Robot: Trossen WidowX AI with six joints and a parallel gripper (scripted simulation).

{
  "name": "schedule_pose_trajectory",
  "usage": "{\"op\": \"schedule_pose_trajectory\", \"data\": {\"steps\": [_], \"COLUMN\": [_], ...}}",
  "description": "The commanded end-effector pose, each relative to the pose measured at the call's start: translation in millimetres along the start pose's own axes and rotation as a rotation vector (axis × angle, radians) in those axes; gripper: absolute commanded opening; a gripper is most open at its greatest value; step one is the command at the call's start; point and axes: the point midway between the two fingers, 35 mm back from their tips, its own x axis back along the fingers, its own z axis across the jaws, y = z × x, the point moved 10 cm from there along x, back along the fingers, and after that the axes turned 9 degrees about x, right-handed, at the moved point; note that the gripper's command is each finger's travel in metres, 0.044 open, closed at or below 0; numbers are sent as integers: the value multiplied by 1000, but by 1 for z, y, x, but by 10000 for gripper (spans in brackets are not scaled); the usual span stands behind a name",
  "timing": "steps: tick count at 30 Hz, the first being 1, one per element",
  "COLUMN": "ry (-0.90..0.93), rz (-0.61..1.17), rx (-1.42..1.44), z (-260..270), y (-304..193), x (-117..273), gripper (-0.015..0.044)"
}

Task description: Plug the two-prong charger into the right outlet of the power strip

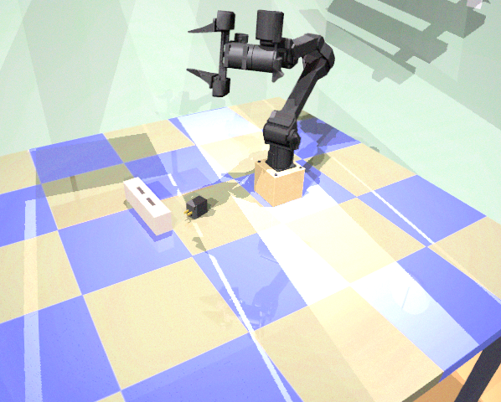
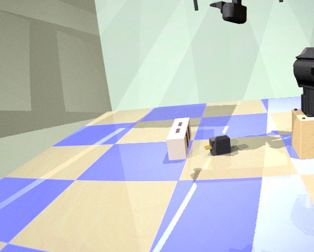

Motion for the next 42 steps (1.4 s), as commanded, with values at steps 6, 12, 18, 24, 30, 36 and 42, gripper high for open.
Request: {"op": "schedule_pose_trajectory", "data": {"steps": [6, 12, 18, 24, 30, 36, 42], "ry": [-24, -60, -103, -149, -200, -254, -308], "rz": [36, 91, 154, 223, 301, 394, 503], "rx": [180, 419, 654, 879, 1093, 1296, 1485], "z": [-6, -15, -26, -38, -51, -65, -79], "y": [-11, -24, -36, -46, -55, -62, -67], "x": [-6, -15, -24, -34, -44, -54, -64], "gripper": [440, 440, 440, 440, 440, 440, 440]}}
